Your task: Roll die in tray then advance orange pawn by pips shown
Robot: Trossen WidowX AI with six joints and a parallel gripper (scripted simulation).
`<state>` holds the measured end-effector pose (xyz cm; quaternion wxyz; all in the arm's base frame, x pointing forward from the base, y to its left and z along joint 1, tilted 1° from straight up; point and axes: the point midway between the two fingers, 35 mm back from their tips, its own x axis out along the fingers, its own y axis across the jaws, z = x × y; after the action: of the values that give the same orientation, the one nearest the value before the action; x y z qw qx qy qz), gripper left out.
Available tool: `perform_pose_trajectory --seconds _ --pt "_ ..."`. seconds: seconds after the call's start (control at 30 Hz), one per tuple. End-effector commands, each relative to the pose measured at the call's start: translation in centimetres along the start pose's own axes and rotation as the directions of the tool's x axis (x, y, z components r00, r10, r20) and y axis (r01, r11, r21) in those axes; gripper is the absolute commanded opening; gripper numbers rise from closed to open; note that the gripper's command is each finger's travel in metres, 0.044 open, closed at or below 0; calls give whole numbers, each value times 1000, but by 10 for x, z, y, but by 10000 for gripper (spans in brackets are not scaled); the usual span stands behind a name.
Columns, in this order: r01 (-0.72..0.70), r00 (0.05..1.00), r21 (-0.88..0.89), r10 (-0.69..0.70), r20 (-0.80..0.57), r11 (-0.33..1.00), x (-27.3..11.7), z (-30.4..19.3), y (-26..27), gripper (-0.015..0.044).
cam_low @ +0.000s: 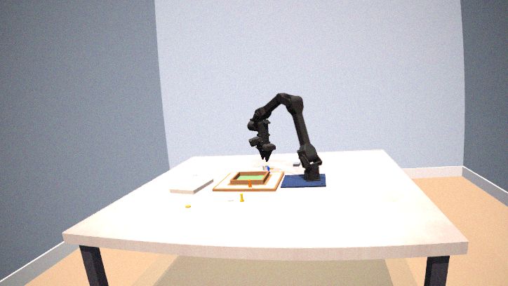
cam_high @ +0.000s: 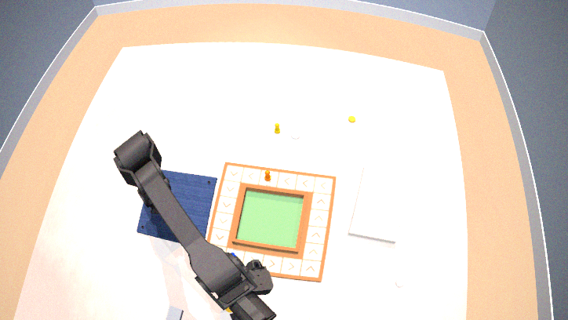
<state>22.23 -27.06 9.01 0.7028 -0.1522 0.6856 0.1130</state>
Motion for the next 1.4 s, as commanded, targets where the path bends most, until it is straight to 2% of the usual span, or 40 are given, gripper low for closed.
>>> perform_pose_trajectory --seconds 0.0,0.97,1.13,1.37 --pt "-22 1000 -5 22 -4 1000 11 0 3 275" --pt "-22 1000 -5 22 -4 1000 43 -1 3 275" --pt "-22 1000 -5 22 -4 1000 43 -1 3 144" --pt "-22 1000 -5 22 -4 1000 43 -1 3 97"
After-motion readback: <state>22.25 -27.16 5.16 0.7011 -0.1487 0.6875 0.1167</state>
